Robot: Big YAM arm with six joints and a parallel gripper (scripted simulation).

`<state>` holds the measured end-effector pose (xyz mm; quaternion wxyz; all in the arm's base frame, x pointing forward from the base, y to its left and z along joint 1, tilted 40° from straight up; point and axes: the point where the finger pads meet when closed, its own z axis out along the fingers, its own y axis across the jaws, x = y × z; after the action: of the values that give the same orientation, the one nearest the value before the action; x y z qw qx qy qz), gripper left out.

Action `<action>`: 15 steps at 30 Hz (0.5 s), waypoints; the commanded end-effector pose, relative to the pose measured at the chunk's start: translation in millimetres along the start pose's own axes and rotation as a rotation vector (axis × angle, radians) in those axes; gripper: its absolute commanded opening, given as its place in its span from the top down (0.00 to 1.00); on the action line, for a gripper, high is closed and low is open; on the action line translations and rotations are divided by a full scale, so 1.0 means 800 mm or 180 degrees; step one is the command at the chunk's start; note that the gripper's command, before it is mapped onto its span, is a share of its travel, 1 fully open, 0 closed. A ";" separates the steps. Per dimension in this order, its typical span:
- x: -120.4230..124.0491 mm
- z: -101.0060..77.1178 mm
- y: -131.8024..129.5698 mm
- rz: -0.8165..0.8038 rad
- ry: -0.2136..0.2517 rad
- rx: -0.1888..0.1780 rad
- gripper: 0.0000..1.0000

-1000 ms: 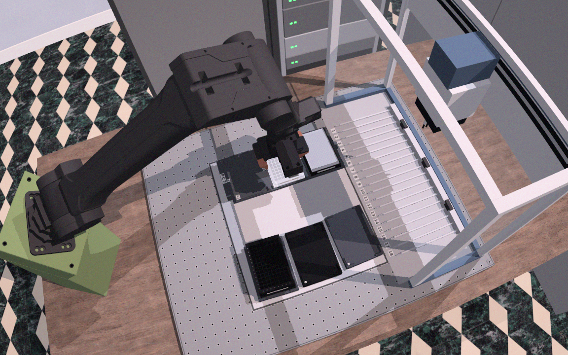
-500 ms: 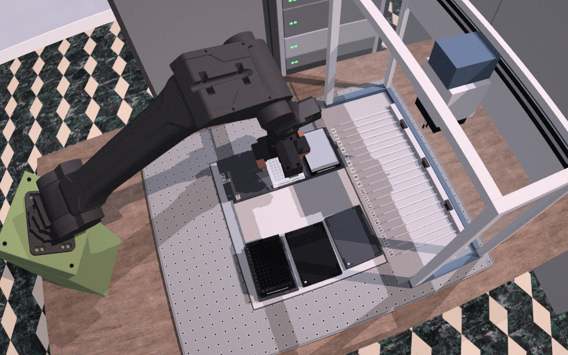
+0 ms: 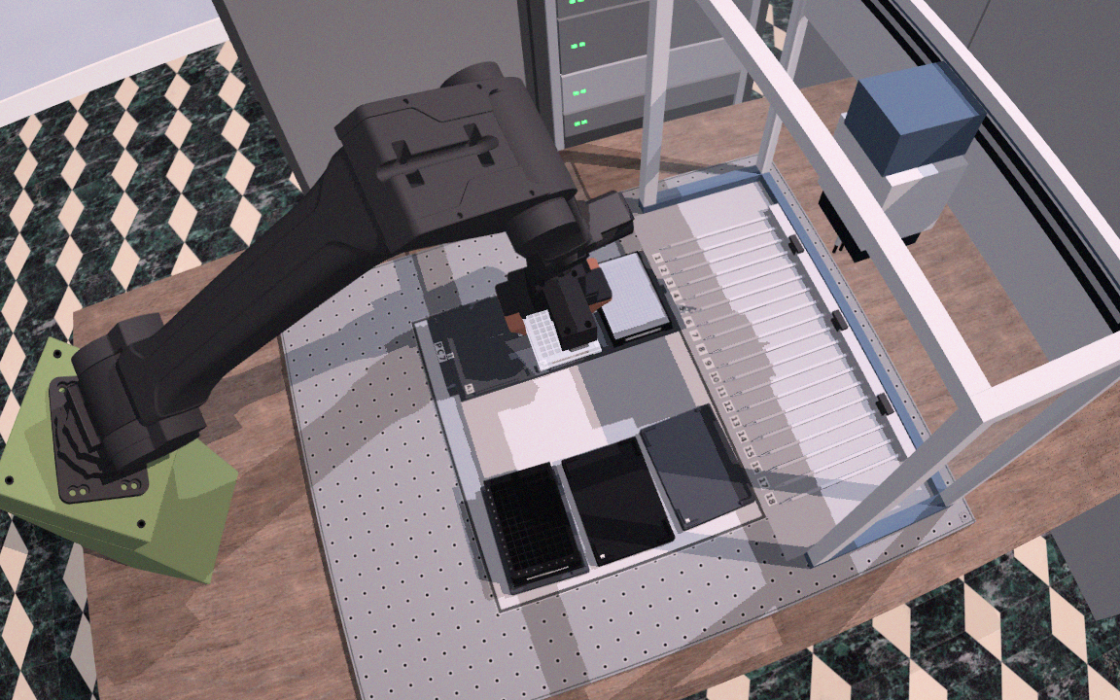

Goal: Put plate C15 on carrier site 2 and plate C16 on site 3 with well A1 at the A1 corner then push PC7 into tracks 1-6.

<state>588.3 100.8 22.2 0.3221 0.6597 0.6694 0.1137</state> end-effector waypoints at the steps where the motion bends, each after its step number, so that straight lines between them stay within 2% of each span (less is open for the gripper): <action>1: 0.005 -0.024 0.016 0.0005 0.0041 -0.0086 0.04; 15: 0.008 -0.074 0.010 0.0006 0.0040 -0.0075 0.04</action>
<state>566.6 112.9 48.2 0.3205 0.6573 0.6729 0.1118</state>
